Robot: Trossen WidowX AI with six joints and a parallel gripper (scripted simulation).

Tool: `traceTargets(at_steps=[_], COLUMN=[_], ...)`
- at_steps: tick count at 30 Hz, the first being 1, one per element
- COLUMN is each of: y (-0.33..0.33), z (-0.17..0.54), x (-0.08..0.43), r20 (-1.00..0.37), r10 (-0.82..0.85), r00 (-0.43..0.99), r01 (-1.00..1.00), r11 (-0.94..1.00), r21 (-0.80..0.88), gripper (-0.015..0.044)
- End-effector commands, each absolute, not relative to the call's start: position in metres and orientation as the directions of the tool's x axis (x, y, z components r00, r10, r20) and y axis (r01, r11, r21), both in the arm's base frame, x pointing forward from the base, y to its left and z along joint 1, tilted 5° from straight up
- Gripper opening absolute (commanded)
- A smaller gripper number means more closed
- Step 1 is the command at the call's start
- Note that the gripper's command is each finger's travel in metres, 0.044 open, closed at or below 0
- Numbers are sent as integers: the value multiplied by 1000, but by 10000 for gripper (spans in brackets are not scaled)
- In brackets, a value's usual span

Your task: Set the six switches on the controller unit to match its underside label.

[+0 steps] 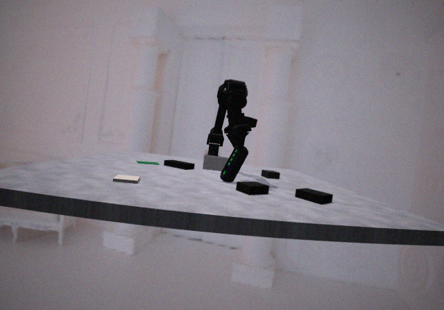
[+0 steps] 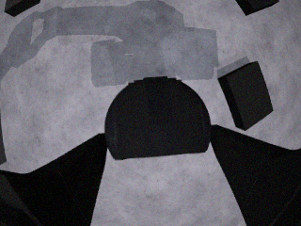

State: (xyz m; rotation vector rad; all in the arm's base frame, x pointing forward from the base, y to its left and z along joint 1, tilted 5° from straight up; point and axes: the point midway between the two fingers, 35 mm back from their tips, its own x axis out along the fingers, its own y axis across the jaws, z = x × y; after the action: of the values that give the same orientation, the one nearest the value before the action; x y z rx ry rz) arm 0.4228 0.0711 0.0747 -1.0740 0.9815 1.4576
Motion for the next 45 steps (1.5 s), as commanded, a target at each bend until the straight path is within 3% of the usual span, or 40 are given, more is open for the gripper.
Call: traceTargets(at_steps=[1, 45], y=[62, 28], z=[72, 73], x=[424, 428], r20=[-963, -979], r10=[258, 192], r00=[-73, -65], r01=[-991, -991], r11=[-130, -130], r21=[41, 41], gripper=[338, 338])
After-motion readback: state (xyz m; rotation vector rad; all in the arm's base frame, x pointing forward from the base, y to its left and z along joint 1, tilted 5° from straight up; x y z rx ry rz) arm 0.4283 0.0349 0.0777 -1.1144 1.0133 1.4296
